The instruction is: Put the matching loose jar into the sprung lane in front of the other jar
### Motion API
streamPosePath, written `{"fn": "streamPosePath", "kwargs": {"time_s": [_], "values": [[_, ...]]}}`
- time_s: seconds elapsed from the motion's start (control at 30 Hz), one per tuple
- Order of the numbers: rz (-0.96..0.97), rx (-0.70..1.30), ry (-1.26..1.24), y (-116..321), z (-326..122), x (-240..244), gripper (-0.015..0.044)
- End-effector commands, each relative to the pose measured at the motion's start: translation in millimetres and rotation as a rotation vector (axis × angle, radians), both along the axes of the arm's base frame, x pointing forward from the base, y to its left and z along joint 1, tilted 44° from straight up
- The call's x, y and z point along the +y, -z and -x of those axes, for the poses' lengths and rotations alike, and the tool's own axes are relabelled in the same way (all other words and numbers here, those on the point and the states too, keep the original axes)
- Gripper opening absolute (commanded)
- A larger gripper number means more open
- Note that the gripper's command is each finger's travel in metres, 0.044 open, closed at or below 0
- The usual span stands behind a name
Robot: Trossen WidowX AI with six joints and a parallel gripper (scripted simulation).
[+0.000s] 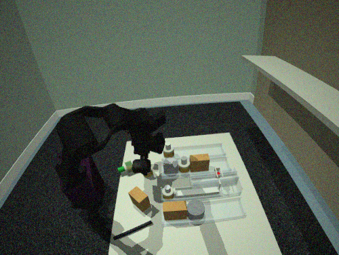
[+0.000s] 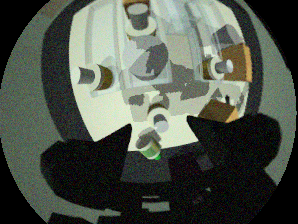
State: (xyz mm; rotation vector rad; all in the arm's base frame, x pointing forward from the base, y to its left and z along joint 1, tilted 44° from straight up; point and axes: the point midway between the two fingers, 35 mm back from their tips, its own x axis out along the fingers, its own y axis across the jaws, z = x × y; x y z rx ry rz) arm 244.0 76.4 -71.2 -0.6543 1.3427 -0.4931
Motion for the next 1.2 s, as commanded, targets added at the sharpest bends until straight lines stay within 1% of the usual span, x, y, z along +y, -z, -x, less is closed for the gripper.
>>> {"fn": "streamPosePath", "kwargs": {"time_s": [0.0, 0.47, 0.8, 0.97, 1.13, 1.17], "values": [[0.006, 0.003, -0.003, 4.4, -0.7, -5.1, 0.044], [0.007, 0.003, -0.003, 18.3, -3.7, -18.8, 0.044], [0.007, 0.003, -0.003, 18.3, -3.7, -18.8, 0.0177], [0.007, 0.003, -0.003, 18.3, -3.7, -18.8, 0.0144], [0.004, 0.004, -0.004, 7.4, -4.3, -6.2, 0.0013], [0.003, 0.004, -0.004, 2.7, -4.2, -1.2, 0.0]]}}
